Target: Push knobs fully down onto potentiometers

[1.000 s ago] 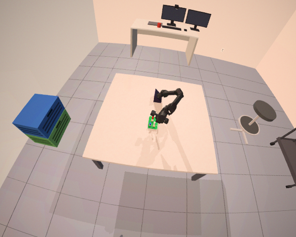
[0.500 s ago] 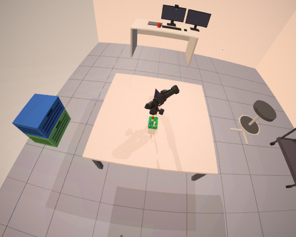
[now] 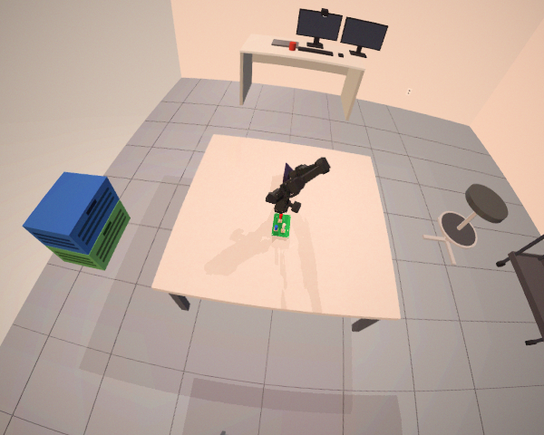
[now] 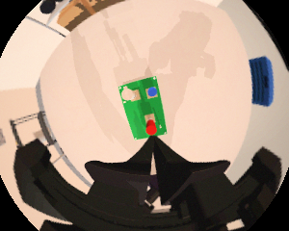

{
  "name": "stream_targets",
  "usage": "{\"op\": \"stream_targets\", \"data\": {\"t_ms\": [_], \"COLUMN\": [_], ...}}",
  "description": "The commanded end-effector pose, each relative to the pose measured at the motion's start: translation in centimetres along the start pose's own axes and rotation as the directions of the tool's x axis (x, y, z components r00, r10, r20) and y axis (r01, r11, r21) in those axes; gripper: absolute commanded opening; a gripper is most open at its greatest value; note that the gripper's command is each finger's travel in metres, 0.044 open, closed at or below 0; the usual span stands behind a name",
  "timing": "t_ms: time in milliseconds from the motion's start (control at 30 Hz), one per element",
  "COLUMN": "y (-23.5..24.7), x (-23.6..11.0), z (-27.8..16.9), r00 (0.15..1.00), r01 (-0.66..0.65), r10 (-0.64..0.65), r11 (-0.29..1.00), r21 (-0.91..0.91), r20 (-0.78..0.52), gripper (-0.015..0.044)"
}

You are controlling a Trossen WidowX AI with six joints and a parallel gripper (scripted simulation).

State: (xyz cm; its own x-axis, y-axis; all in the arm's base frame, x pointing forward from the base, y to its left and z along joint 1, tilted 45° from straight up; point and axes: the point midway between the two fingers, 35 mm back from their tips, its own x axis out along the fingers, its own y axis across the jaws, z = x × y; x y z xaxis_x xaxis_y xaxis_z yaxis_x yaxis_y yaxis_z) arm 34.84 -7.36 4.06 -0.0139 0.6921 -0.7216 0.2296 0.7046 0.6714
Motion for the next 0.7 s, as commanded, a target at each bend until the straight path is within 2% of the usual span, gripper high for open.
{"op": "stream_targets", "data": {"t_ms": [0, 300, 667], "y": [0.1, 0.1, 0.1], "x": [0.6, 2.0, 2.0], "z": [0.0, 0.0, 0.0], "r00": [1.0, 1.0, 1.0], "r01": [-0.004, -0.005, -0.005], "r10": [0.004, 0.005, 0.005], "r11": [1.0, 1.0, 1.0], "r21": [0.002, 0.002, 0.002], "r20": [0.003, 0.003, 0.003], "gripper": [0.0, 0.0, 0.0]}}
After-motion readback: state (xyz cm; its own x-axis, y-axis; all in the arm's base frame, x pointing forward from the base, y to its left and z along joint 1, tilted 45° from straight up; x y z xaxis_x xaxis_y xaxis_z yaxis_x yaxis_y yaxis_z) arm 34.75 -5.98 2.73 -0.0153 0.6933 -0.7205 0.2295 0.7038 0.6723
